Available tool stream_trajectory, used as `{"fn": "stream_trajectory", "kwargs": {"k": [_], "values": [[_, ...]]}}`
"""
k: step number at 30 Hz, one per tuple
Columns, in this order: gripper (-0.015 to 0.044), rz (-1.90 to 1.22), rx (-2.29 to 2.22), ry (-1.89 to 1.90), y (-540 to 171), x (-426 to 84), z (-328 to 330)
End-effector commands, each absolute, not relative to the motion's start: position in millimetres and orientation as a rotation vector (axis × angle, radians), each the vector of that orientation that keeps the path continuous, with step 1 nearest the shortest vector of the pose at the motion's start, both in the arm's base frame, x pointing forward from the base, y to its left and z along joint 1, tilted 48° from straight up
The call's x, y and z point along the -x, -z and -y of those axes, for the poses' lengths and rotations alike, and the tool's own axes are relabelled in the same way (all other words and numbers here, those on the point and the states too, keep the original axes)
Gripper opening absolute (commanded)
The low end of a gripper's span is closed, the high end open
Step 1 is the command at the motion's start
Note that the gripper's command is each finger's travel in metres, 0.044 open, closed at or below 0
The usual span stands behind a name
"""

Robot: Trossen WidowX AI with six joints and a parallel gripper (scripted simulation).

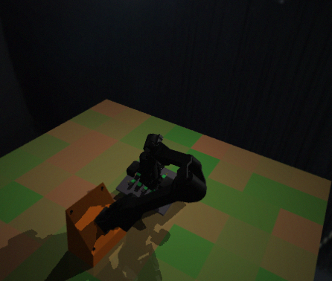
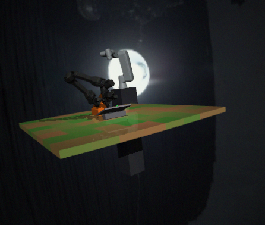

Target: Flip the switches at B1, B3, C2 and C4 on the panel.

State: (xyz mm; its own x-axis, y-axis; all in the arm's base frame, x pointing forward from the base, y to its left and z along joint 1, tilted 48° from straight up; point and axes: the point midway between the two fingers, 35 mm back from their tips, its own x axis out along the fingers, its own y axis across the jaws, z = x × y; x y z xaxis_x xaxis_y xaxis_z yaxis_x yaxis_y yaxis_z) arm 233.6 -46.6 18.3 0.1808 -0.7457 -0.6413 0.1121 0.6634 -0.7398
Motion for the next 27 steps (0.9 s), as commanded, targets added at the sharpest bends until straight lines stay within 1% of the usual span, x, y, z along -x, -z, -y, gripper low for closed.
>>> {"fn": "stream_trajectory", "kwargs": {"k": [1, 27], "values": [[0.0000, -1.252, 0.626, 0.663, -18.0, -233.7, 47.1], [0.0000, -1.252, 0.626, 0.663, -15.9, -234.4, 49.7]]}}
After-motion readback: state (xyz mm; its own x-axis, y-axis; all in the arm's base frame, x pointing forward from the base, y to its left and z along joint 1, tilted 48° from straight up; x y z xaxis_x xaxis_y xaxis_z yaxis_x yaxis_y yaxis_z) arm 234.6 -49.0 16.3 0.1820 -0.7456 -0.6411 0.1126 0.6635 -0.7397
